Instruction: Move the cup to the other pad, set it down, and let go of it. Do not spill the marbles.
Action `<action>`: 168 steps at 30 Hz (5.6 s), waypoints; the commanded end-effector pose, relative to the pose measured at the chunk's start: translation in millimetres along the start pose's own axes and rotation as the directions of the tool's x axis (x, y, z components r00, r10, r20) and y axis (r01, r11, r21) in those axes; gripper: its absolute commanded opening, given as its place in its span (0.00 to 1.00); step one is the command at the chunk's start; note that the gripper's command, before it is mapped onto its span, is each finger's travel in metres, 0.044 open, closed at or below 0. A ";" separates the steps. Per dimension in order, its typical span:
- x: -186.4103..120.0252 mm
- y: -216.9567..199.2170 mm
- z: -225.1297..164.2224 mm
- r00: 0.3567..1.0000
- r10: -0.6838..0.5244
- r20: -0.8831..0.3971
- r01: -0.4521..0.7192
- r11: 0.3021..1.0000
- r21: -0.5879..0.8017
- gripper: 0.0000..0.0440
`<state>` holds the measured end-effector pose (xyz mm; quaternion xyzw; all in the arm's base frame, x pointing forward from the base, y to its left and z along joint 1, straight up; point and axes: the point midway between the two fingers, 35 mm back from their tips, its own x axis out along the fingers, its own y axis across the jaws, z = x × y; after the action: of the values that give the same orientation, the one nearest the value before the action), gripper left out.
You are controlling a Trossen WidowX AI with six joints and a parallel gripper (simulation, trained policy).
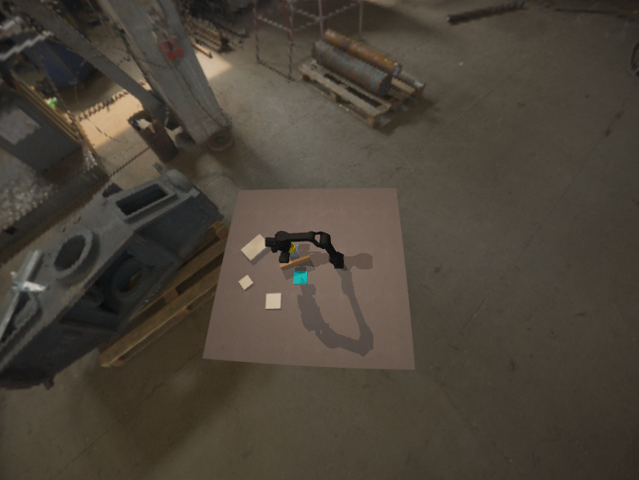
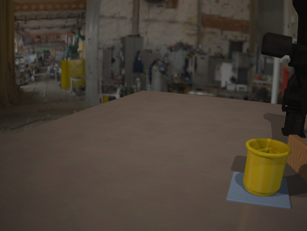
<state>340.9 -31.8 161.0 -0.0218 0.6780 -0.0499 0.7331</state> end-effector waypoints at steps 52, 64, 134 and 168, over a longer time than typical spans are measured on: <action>53.4 -2.4 -17.8 0.989 0.037 -0.141 -0.090 0.914 -0.395 0.04; 25.1 29.9 -12.2 0.995 0.045 -0.093 -0.083 0.888 -0.451 0.03; 73.1 160.2 -94.9 0.998 0.057 0.017 -0.042 0.876 -0.480 0.10; 15.8 156.8 -95.6 0.954 0.242 0.177 -0.154 0.903 -0.402 0.58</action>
<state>254.3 125.7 116.1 -0.1082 0.5919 0.1613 0.7822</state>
